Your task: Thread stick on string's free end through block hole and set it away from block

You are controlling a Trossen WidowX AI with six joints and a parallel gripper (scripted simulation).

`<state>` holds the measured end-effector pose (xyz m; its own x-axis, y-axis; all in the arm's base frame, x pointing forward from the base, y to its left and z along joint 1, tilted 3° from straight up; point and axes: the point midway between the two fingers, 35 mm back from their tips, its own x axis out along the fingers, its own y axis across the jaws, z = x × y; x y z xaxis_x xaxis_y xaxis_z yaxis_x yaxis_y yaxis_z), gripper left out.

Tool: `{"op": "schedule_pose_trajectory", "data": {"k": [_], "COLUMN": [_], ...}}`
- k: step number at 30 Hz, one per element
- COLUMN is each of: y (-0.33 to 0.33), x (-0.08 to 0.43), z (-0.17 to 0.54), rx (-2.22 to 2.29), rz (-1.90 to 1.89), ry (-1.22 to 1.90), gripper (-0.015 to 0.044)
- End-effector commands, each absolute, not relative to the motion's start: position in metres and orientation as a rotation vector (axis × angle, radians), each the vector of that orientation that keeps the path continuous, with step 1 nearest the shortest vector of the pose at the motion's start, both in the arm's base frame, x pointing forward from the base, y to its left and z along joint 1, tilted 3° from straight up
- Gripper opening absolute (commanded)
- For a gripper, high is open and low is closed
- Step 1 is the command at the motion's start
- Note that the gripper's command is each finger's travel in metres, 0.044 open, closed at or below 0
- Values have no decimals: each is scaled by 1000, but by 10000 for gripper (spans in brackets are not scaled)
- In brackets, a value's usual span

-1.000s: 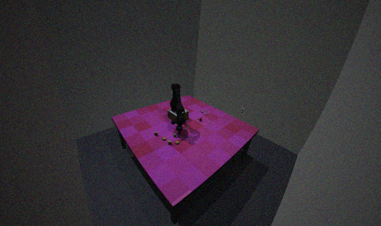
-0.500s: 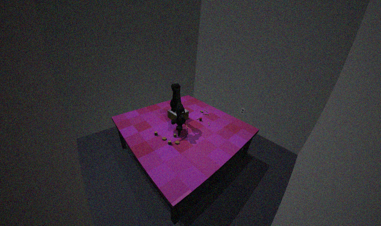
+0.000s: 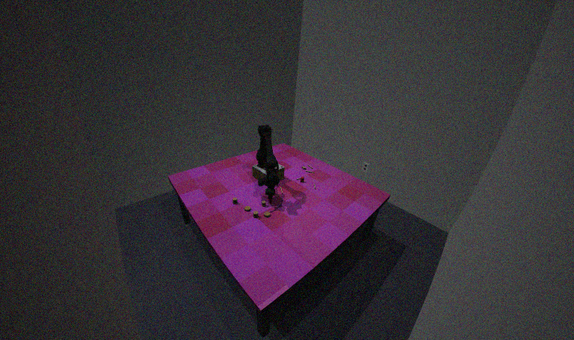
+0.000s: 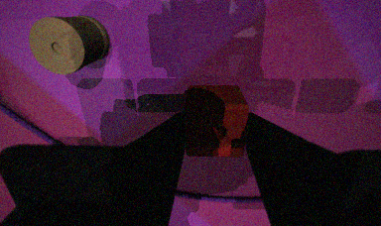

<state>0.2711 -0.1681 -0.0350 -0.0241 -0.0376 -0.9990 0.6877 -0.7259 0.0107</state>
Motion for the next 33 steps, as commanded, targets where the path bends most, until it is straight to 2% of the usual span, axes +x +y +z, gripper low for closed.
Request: {"op": "schedule_pose_trajectory", "data": {"k": [1, 33], "y": [-169, -150], "x": [272, 290], "z": [-29, -40], "rx": [1738, 1269], "rz": [-1798, -2090], "ry": [672, 484], "gripper": [0, 0]}}
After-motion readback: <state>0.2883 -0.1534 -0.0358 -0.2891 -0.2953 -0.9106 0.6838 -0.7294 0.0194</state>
